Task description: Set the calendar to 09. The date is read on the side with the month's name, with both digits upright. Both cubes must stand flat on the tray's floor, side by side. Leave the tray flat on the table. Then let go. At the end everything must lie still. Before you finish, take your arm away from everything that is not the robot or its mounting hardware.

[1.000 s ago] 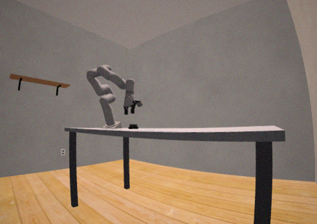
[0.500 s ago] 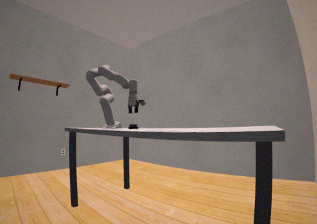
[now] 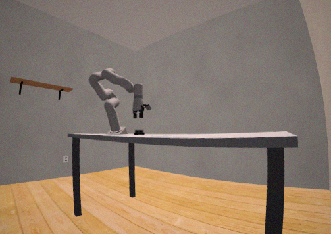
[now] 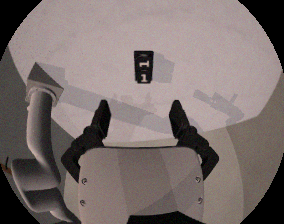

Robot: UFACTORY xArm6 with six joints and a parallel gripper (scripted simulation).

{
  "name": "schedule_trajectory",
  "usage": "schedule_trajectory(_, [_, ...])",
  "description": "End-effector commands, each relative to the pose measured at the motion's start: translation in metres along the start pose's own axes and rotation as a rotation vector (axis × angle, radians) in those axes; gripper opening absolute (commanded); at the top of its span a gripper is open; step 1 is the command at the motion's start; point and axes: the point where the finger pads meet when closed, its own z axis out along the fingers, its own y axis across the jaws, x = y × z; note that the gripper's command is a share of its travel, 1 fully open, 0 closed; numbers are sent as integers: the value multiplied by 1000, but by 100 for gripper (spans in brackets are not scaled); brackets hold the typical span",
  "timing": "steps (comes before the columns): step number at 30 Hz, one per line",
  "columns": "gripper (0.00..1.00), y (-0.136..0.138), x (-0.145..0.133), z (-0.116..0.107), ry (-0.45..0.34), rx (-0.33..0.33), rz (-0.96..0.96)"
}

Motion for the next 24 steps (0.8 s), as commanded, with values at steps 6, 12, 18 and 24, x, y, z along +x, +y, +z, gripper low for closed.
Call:
schedule_trajectory(6, [100, -72, -49, 6, 1, -5, 227])
schedule_trajectory(12, [100, -104, -62, 22, 3, -2, 335])
schedule_trajectory(18, [100, -106, -63, 26, 3, -3, 342])
schedule_trajectory(24, [100, -107, -63, 46, 3, -3, 343])
